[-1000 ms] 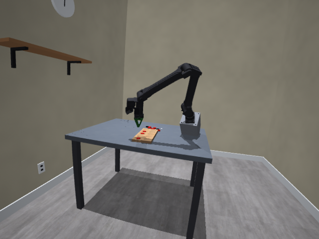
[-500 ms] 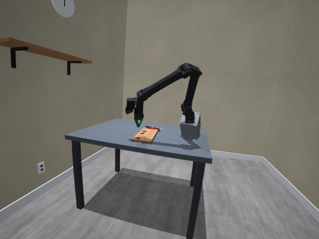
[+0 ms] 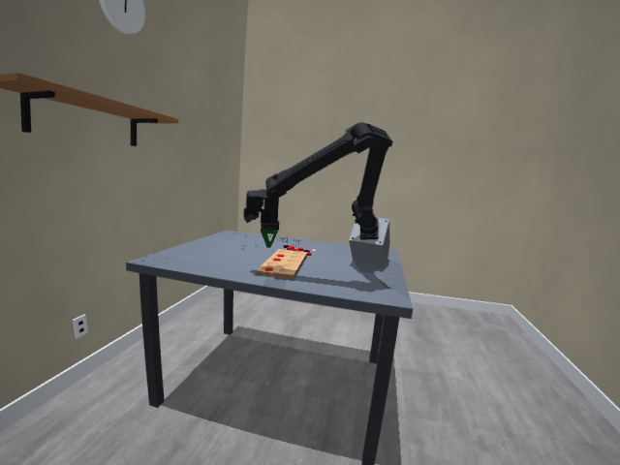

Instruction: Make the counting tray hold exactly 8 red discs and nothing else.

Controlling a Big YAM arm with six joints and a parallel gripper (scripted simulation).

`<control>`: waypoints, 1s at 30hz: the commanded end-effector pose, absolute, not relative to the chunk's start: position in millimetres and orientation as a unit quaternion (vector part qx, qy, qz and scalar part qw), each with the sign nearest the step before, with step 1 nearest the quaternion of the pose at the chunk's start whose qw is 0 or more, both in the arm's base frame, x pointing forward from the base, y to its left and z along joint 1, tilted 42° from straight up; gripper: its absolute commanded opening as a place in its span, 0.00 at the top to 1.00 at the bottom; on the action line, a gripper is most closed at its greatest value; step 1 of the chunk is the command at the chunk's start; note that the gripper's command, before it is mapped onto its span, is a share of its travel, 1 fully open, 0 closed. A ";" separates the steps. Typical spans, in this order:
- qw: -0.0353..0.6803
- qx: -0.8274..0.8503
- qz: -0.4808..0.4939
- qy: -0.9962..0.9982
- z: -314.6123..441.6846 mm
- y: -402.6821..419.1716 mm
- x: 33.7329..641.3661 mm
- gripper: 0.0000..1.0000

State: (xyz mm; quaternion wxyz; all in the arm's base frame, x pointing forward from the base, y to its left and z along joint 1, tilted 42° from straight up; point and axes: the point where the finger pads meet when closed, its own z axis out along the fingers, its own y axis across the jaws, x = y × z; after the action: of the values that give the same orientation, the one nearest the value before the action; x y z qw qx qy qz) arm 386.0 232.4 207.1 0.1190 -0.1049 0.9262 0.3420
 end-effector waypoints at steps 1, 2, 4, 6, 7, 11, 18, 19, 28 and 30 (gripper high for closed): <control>0.154 -0.108 0.343 0.920 228.8 227.2 399.9 0.54; 0.167 -0.110 0.341 0.918 235.4 223.6 403.2 0.54; 0.193 -0.113 0.336 0.915 246.4 219.7 414.0 0.54; 0.212 -0.114 0.330 0.913 253.4 216.1 421.3 0.54; 0.233 -0.115 0.323 0.910 259.5 210.9 428.9 0.54; 0.258 -0.115 0.314 0.907 267.3 204.4 437.9 0.54; 0.352 -0.110 0.270 0.889 295.7 174.1 468.4 0.54; 0.341 -0.119 0.275 0.891 287.7 185.7 466.9 0.54; 0.437 -0.100 0.225 0.865 331.6 143.9 493.2 0.54; 0.491 -0.093 0.198 0.843 365.9 125.8 506.9 0.54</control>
State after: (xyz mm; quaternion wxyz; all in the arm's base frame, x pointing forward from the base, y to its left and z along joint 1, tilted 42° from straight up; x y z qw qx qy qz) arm 485.8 147.1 302.3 0.4091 -0.0928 0.8809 0.2190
